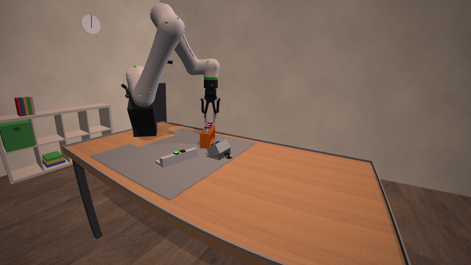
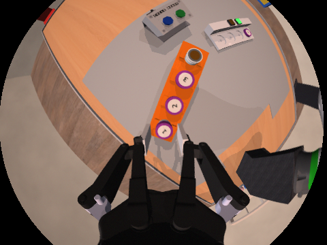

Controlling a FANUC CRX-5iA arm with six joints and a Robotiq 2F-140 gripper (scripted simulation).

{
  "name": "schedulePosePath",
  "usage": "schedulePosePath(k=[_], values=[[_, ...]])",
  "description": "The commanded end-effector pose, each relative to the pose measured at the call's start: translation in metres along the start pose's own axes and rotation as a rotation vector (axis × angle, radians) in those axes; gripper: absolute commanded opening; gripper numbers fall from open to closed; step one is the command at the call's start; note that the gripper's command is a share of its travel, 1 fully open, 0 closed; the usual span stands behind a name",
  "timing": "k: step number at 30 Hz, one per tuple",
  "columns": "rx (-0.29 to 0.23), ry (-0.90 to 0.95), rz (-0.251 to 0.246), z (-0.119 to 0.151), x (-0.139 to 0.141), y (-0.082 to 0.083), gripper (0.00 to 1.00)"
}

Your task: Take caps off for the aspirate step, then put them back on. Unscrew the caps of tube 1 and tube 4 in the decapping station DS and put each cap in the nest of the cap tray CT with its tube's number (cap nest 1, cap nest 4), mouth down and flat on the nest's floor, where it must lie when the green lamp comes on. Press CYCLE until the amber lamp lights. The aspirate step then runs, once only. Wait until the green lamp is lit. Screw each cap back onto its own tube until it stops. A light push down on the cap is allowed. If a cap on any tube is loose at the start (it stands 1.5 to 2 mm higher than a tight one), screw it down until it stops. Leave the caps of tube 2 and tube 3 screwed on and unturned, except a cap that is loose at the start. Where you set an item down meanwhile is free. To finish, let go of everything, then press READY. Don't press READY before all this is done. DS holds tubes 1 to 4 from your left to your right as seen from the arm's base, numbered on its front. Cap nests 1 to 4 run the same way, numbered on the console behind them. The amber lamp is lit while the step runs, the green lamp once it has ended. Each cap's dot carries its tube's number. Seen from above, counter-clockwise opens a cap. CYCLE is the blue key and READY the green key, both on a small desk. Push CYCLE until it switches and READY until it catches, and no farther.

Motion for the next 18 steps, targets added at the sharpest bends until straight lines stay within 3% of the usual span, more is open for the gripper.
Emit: schedulePosePath(k=[1, 14, 15, 18], values=[[0.0, 0.0, 0.0, 0.0001, -0.0001, -0.0015, 0.35], [0.0, 0.0, 0.0, 0.0001, -0.0001, -0.0055, 0.35], [0.0, 0.0, 0.0, 0.0001, -0.0001, -0.0055, 0.0], [0.0, 0.0, 0.0, 0.0001, -0.0001, -0.0055, 0.0]])
Point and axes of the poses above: the point where the finger pads meet when closed, its own y axis back along the fingers, its own x axis across the jaws, z = x × y, the point moved 9 cm from there along y, back along the fingers, and after that the axes turned 1 degree about y, right-handed, at the moved point
